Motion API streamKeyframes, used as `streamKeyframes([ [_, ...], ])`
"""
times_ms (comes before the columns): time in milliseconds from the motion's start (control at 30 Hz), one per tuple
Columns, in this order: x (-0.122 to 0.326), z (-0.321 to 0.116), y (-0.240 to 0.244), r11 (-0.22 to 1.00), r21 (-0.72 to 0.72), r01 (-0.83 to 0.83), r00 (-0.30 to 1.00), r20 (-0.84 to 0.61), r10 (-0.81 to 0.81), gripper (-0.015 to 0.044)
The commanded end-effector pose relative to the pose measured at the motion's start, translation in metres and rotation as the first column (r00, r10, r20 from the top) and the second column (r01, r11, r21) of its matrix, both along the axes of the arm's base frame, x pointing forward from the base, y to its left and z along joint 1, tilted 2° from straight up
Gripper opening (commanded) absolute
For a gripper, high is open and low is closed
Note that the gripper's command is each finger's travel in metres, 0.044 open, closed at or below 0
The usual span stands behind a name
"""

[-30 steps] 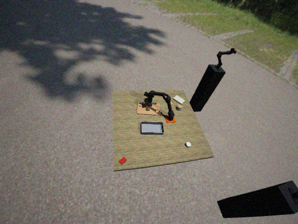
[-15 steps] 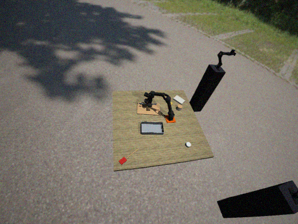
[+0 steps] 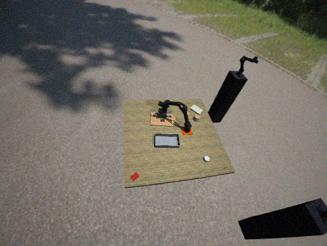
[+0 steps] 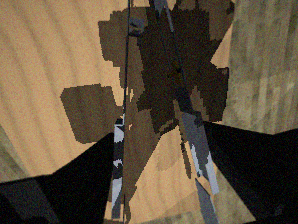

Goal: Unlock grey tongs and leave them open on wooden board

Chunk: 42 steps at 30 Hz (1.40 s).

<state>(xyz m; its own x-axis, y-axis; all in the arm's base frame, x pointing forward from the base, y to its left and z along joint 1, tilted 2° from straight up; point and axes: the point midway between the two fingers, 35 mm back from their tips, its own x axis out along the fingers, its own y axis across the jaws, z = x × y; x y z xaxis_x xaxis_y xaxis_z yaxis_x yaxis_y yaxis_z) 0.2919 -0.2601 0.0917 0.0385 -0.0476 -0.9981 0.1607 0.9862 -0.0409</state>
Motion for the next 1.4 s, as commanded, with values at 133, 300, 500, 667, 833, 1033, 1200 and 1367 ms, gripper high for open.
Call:
streamKeyframes([
  [133, 0.003, 0.005, 0.007, 1.000, 0.001, 0.000, 1.000, 0.000, 0.000, 0.0440],
  [300, 0.021, 0.044, 0.061, 1.000, 0.006, 0.002, 1.000, 0.001, -0.002, 0.0440],
  [500, 0.022, 0.100, 0.144, 1.000, 0.012, 0.005, 1.000, 0.000, -0.005, 0.0440],
  [667, 0.020, 0.106, 0.153, 1.000, 0.013, 0.005, 1.000, 0.000, -0.005, 0.0440],
  [833, 0.019, 0.132, 0.153, 1.000, -0.002, 0.003, 0.999, 0.044, -0.002, 0.0440],
  [1033, 0.018, 0.141, 0.153, 1.000, -0.008, 0.002, 0.998, 0.059, -0.001, 0.0440],
  [1200, 0.018, 0.141, 0.153, 1.000, -0.008, 0.002, 0.998, 0.059, -0.001, 0.0440],
  [1367, 0.018, 0.141, 0.153, 1.000, -0.008, 0.002, 0.998, 0.059, -0.001, 0.0440],
])
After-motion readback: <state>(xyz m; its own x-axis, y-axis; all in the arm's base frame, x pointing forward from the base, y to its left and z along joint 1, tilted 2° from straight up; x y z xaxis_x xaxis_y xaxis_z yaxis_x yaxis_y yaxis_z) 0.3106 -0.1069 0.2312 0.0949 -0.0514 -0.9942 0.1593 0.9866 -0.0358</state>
